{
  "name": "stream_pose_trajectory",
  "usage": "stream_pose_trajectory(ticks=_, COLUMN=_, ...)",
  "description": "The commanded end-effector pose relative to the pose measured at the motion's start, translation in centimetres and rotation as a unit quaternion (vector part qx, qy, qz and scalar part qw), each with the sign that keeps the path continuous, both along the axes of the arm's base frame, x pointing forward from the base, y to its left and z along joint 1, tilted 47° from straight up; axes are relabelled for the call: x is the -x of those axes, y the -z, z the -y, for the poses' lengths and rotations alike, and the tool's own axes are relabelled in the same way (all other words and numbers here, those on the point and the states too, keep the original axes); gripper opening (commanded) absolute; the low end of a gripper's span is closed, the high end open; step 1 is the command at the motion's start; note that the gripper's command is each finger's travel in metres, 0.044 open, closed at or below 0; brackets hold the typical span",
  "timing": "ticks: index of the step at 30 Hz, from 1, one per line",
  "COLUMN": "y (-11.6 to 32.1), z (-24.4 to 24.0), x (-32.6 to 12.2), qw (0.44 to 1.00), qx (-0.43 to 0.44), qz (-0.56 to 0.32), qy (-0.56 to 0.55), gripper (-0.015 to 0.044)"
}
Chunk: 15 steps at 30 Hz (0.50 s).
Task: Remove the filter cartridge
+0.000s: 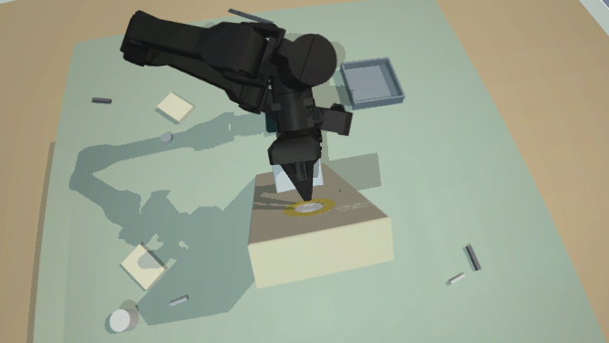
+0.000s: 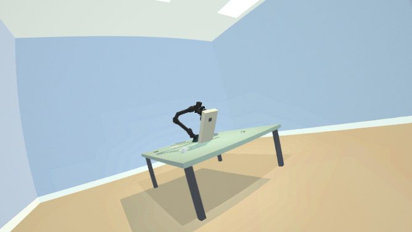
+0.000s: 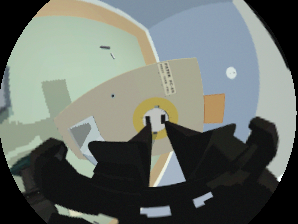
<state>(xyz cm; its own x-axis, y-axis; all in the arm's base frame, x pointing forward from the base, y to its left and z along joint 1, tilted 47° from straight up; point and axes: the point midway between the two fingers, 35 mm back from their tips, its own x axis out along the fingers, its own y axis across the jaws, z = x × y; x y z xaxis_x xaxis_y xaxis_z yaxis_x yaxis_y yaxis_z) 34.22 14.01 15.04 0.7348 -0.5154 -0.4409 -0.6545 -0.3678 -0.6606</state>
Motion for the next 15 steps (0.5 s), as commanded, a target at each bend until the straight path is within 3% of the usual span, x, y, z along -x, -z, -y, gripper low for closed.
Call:
stream_pose_trajectory(ticks=1, y=0.33, z=0.41, x=-0.39, qw=1.000, qx=0.001, qz=-0.002, qy=-0.001, gripper=0.0102)
stream_pose_trajectory(ticks=15, y=0.54, z=0.62, x=-0.63, qw=1.000, qx=0.002, qz=-0.002, qy=-0.002, gripper=0.0102)
